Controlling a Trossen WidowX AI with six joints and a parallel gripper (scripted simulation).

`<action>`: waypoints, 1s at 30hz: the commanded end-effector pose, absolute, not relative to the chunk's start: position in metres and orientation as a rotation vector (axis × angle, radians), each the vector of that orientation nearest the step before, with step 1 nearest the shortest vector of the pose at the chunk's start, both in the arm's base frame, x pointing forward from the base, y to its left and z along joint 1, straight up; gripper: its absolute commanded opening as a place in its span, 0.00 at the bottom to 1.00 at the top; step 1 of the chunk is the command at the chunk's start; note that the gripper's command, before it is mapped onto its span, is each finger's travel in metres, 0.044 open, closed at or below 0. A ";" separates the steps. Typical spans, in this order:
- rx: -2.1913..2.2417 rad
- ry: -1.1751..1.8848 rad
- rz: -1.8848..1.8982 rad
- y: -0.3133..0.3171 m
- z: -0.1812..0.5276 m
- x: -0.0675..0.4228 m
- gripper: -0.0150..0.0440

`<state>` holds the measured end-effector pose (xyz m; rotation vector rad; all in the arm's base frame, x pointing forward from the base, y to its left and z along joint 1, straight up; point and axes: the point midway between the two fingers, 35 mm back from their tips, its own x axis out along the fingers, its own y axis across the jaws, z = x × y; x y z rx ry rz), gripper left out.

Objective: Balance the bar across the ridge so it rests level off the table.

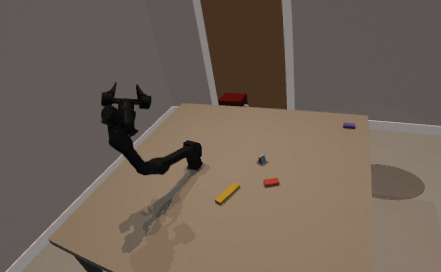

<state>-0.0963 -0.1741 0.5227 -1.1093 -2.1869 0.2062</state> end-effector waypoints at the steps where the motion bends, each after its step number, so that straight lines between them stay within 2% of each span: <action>1: -1.112 -2.184 0.210 -0.173 0.523 -0.096 0.89; 3: -1.133 -2.163 0.240 -0.164 0.525 -0.097 0.80; 4: -1.148 -2.146 0.262 -0.158 0.526 -0.097 0.79; 17: -1.387 -1.886 0.482 -0.065 0.537 -0.090 0.79; 30: -1.646 -1.567 0.615 0.016 0.525 -0.054 0.79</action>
